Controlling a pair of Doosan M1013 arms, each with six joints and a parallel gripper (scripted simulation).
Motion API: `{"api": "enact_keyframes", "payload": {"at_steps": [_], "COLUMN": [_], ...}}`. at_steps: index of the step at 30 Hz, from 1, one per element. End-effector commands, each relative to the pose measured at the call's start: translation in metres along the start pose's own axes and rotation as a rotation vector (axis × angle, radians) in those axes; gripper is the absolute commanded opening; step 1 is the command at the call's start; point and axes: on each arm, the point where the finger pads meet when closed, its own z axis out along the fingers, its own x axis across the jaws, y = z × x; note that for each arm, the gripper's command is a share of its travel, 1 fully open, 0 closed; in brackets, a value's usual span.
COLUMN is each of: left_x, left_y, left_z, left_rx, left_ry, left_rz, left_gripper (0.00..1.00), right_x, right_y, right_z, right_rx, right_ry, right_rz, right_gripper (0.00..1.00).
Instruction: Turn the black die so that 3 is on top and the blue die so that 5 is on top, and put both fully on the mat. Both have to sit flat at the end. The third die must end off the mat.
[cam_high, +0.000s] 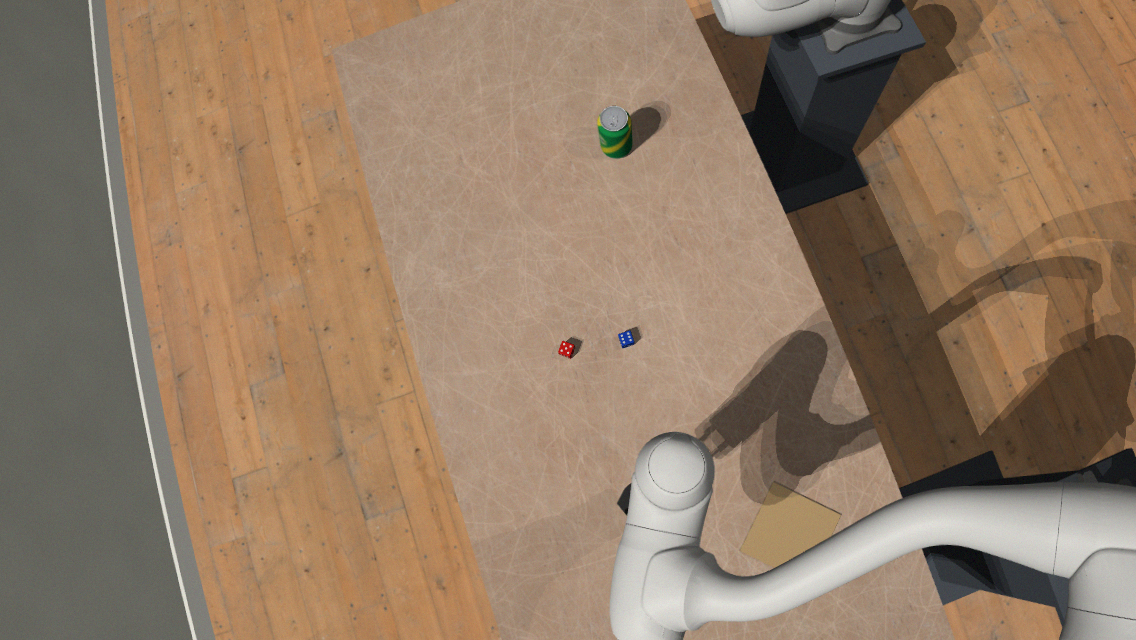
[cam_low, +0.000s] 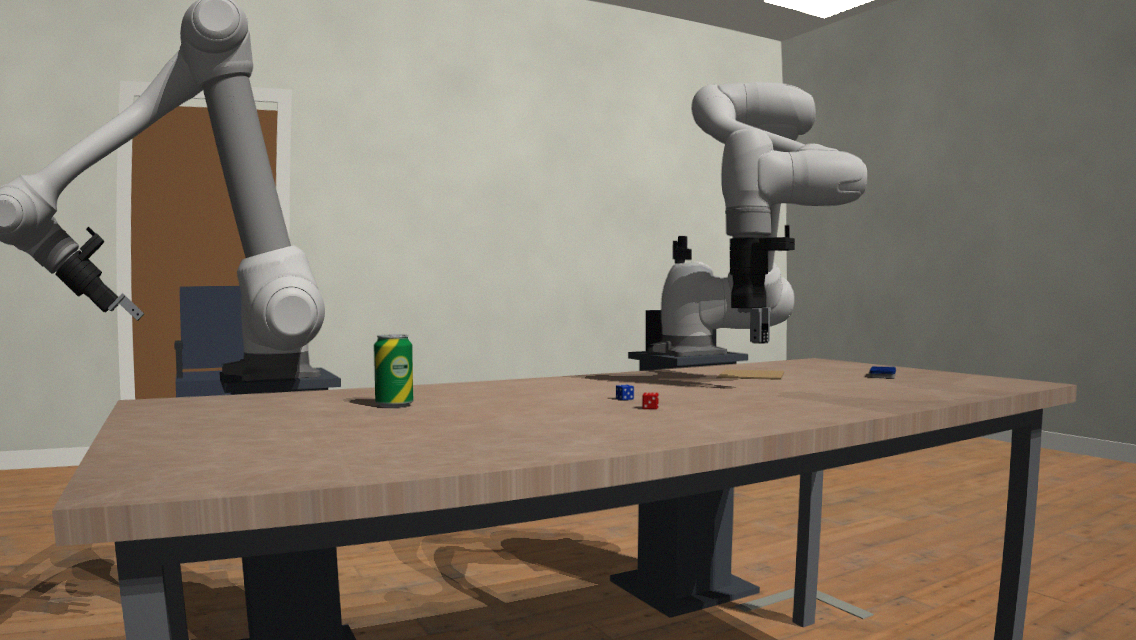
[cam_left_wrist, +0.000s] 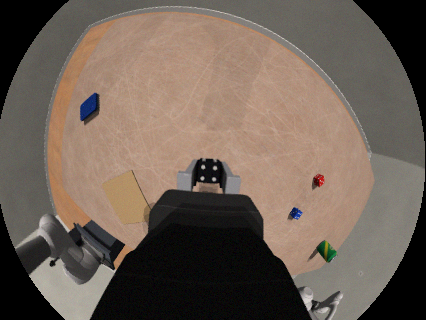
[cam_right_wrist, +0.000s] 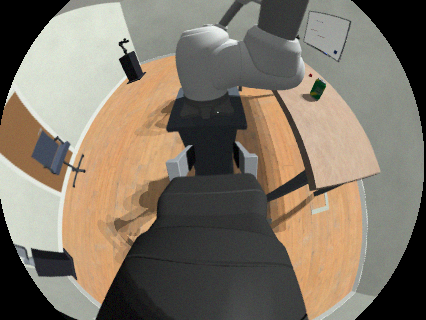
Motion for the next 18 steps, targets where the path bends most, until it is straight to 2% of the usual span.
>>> {"api": "enact_keyframes", "payload": {"at_steps": [1,18], "left_x": [0.0002,-0.0006], "left_y": [-0.0003,-0.0011], "left_z": [-0.0075,-0.009], "left_rx": [0.001,0.001], "left_ry": [0.0,0.0], "left_rz": [0.0,-0.041], "left_gripper": [0.49,0.49], "right_x": [0.0001,0.0001], "right_y": [-0.0001,-0.0001], "right_z": [-0.0004,-0.0004], "right_rx": [-0.001,-0.001], "right_ry": [0.0,0.0], "right_rz": [0.0,0.0], "right_gripper": [1.0,1.0]}}
